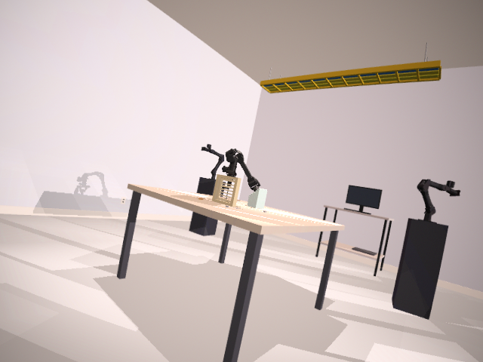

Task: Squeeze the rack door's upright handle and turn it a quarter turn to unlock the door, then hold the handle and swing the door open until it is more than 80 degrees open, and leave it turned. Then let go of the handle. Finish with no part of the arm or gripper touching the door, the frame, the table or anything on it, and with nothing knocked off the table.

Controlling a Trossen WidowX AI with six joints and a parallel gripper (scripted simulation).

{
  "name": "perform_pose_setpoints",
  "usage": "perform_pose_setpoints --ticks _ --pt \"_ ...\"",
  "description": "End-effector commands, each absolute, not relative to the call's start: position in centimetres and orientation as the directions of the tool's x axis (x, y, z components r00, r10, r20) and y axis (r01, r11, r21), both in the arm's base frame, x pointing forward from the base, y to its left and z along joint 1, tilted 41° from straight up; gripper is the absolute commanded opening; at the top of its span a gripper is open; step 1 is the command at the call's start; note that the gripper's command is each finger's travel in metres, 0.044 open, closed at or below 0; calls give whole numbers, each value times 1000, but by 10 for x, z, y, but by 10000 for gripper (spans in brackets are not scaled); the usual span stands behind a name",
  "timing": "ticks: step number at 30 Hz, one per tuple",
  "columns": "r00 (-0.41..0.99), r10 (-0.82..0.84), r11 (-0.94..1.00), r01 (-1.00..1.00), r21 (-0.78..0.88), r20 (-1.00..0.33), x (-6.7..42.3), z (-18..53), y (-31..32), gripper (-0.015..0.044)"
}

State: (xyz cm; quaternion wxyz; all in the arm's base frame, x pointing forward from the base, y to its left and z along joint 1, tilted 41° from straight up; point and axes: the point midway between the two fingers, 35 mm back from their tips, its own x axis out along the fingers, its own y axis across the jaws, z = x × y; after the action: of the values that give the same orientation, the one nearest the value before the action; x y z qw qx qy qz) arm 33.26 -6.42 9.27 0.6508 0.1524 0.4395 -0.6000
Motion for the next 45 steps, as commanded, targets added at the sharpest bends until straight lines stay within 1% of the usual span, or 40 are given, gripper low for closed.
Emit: perform_pose_setpoints --ticks 1,7,12,18,23,28,33,39,45 --pt "-106 -646 383 811 -442 -756 333 93 -64 292" --pt "-106 -646 560 607 -564 -756 333 93 -64 292" --pt "-106 -646 670 396 -628 -756 332 93 -64 292" --pt "-106 -646 748 112 -654 -756 332 93 -64 292" --pt "-106 -646 763 -134 -633 -756 332 93 -64 292" --pt "-106 -646 731 -371 -572 -756 332 93 -64 292" --pt "-106 -646 655 -586 -477 -756 332 93 -64 292" --pt "-106 -646 511 -796 -324 -756 332 93 -64 292" --pt "-106 -646 322 -936 -144 -756 332 93 -64 292"
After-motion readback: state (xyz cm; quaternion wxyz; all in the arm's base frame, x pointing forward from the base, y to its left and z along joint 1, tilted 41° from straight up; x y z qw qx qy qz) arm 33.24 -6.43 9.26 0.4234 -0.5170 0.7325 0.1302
